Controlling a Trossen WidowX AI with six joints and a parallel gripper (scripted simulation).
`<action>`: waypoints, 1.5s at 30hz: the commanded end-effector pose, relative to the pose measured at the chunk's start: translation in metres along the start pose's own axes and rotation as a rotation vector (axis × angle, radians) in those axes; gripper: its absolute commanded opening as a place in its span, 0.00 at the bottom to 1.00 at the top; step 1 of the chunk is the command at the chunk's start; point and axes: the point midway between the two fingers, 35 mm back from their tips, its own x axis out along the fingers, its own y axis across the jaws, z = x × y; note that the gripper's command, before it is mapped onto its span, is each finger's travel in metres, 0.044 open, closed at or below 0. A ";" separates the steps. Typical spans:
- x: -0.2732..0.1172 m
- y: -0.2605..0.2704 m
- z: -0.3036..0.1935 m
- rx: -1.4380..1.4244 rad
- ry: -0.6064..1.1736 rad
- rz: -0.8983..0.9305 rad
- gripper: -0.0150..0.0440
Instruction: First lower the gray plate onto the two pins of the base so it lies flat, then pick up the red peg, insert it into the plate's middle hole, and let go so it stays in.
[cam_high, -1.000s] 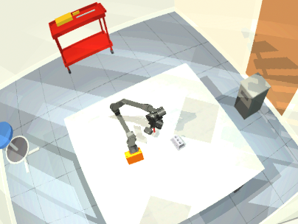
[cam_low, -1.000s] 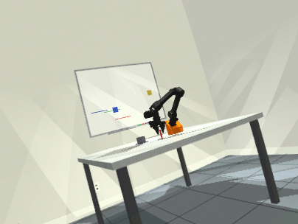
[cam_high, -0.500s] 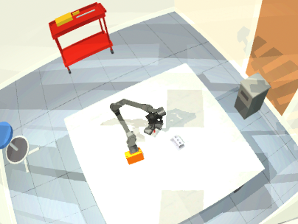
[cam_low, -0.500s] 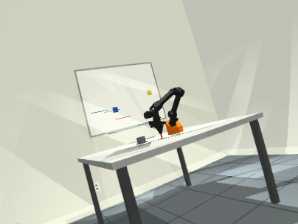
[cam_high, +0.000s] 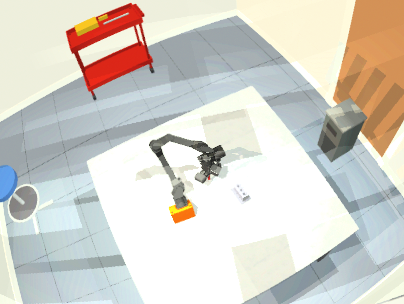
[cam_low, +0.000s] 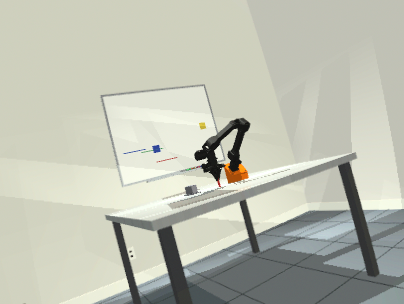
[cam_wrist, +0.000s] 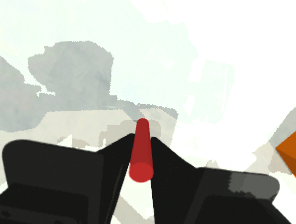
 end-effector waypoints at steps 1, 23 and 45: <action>-0.013 0.004 0.002 -0.009 -0.009 0.006 0.25; -0.063 0.004 0.008 -0.001 -0.008 0.000 0.25; -0.072 0.023 0.067 -0.004 -0.015 0.000 0.25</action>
